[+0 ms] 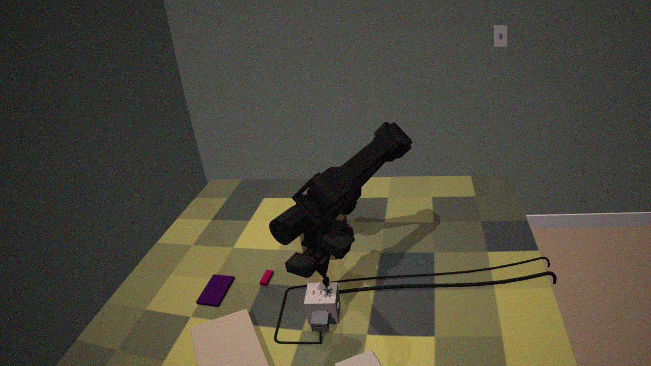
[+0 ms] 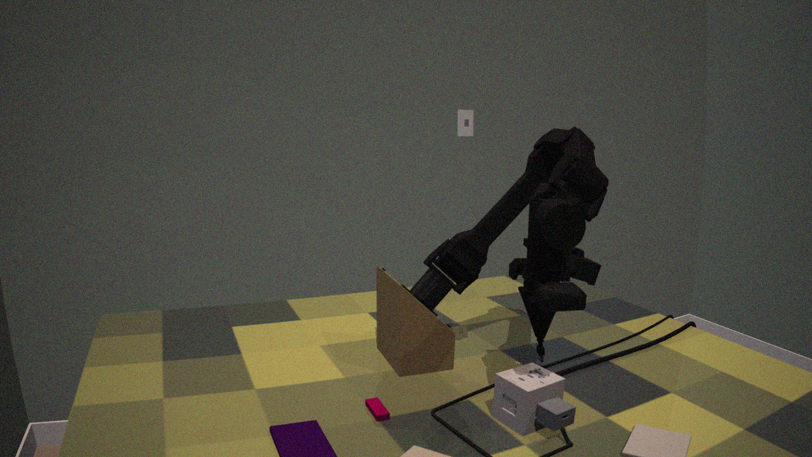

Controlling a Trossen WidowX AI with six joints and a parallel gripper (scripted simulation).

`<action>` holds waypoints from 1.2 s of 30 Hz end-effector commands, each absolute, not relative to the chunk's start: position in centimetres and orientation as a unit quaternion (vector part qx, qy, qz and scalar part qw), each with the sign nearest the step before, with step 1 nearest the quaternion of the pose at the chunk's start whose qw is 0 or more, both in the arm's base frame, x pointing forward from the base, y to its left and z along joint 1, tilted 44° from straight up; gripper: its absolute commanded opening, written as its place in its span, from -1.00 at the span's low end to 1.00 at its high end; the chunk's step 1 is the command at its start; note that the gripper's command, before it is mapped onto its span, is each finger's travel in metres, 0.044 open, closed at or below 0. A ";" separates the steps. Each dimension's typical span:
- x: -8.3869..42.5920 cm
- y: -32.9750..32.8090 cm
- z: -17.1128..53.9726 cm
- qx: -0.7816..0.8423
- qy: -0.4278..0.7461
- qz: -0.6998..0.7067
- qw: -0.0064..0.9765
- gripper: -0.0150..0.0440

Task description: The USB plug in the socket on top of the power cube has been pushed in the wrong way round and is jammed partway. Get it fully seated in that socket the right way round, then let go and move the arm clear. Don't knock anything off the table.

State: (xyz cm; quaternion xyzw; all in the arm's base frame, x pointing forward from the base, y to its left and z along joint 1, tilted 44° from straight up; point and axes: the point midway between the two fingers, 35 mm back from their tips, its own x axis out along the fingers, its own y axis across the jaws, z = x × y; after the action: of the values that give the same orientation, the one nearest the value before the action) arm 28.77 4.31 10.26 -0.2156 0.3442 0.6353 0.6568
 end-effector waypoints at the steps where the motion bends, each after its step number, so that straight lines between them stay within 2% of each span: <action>1: 28.8 4.3 10.2 -0.185 0.374 0.618 0.667 -0.49; 36: 28.8 4.3 10.2 0.129 0.609 0.389 0.680 -0.49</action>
State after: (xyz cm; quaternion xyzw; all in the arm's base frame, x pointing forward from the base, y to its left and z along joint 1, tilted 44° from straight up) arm 28.76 4.32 10.26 0.1060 0.5951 0.4099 0.6831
